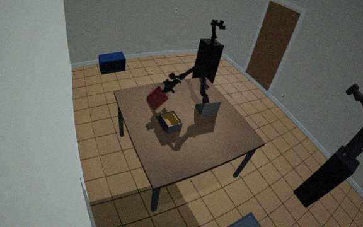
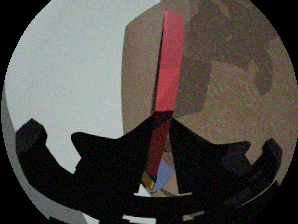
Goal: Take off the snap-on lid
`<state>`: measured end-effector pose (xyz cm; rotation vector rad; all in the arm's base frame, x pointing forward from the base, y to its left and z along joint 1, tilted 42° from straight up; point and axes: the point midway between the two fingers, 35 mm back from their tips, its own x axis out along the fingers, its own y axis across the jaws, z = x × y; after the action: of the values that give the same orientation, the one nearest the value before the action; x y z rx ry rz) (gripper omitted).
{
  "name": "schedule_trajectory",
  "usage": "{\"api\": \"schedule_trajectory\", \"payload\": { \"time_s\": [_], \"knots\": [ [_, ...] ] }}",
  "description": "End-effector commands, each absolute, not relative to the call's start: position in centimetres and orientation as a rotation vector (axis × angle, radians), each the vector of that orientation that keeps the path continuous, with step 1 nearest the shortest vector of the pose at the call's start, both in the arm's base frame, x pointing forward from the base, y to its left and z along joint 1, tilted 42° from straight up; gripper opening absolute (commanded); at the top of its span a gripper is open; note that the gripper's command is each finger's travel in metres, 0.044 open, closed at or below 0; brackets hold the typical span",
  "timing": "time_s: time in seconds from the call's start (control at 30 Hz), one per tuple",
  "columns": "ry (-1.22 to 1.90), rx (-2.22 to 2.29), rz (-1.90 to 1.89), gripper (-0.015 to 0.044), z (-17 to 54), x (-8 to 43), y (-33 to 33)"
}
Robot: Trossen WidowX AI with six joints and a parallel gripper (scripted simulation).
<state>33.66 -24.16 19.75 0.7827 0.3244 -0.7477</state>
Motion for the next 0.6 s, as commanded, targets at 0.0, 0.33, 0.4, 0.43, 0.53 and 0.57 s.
{"api": "schedule_trajectory", "payload": {
  "time_s": [0.0,0.33,0.4,0.43,0.53,0.57],
  "knots": [
    [0.325,0.781,-0.734,0.0000,19.52,33.78,-24.23],
    [0.325,0.781,-0.734,0.0000,18.93,33.71,-24.77],
    [0.325,0.781,-0.734,0.0000,18.81,33.69,-24.87],
    [0.325,0.781,-0.734,0.0000,18.76,33.69,-24.93],
    [0.325,0.781,-0.734,0.0000,18.58,33.67,-25.09],
    [0.325,0.780,-0.734,0.0000,18.52,33.66,-25.14]
  ]
}}
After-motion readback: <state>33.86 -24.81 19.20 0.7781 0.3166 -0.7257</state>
